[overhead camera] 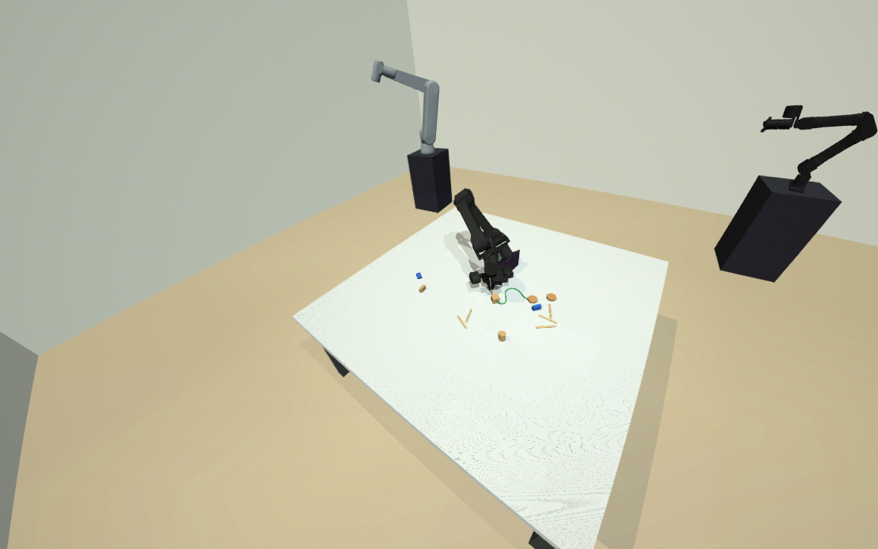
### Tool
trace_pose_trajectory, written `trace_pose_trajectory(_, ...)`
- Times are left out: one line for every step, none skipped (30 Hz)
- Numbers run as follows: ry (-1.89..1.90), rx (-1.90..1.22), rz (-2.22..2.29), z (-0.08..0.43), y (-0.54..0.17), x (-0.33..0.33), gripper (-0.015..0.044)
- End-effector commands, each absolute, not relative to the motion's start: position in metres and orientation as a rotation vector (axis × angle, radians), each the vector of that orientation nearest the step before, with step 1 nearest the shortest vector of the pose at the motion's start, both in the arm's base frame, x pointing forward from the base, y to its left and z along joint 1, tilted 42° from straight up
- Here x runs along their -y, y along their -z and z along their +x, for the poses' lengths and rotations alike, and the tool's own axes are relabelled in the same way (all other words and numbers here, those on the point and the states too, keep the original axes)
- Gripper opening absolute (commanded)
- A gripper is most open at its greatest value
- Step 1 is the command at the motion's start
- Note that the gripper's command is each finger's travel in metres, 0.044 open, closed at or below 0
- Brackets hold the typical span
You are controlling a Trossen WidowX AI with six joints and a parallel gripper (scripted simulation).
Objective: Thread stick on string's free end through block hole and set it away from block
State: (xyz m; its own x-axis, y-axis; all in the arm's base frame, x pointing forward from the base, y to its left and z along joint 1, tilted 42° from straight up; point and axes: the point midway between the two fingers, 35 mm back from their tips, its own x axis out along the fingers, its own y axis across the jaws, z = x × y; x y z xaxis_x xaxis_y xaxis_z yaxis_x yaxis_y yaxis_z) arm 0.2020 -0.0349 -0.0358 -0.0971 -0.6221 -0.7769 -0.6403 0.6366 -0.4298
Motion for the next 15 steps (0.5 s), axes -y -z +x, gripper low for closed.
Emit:
trace_pose_trajectory(-0.044, -1.784, -1.044, 0.1973, 0.0337, 0.0375, 0.0)
trace_pose_trajectory(-0.049, -1.784, -1.047, 0.1967, 0.0332, 0.038, 0.0)
trace_pose_trajectory(-0.054, -1.785, -1.05, 0.196, 0.0327, 0.0385, 0.0)
trace_pose_trajectory(-0.059, -1.786, -1.054, 0.1954, 0.0322, 0.039, 0.0)
trace_pose_trajectory(-0.063, -1.788, -1.058, 0.1948, 0.0317, 0.0394, 0.0)
trace_pose_trajectory(-0.068, -1.788, -1.06, 0.1942, 0.0312, 0.0399, 0.0)
trace_pose_trajectory(-0.072, -1.789, -1.063, 0.1936, 0.0307, 0.0404, 0.0)
trace_pose_trajectory(-0.077, -1.79, -1.066, 0.193, 0.0302, 0.0409, 0.0)
trace_pose_trajectory(-0.081, -1.791, -1.069, 0.1924, 0.0297, 0.0414, 0.0)
trace_pose_trajectory(-0.085, -1.792, -1.072, 0.1918, 0.0292, 0.0419, 0.0)
trace_pose_trajectory(-0.089, -1.793, -1.074, 0.1912, 0.0287, 0.0424, 0.0)
trace_pose_trajectory(-0.093, -1.793, -1.077, 0.1906, 0.0282, 0.0428, 0.0)
trace_pose_trajectory(-0.097, -1.794, -1.079, 0.19, 0.0277, 0.0433, 0.0)
trace_pose_trajectory(-0.1, -1.794, -1.081, 0.1895, 0.0272, 0.0438, 0.0)
trace_pose_trajectory(-0.103, -1.795, -1.083, 0.1889, 0.0267, 0.0443, 0.0)
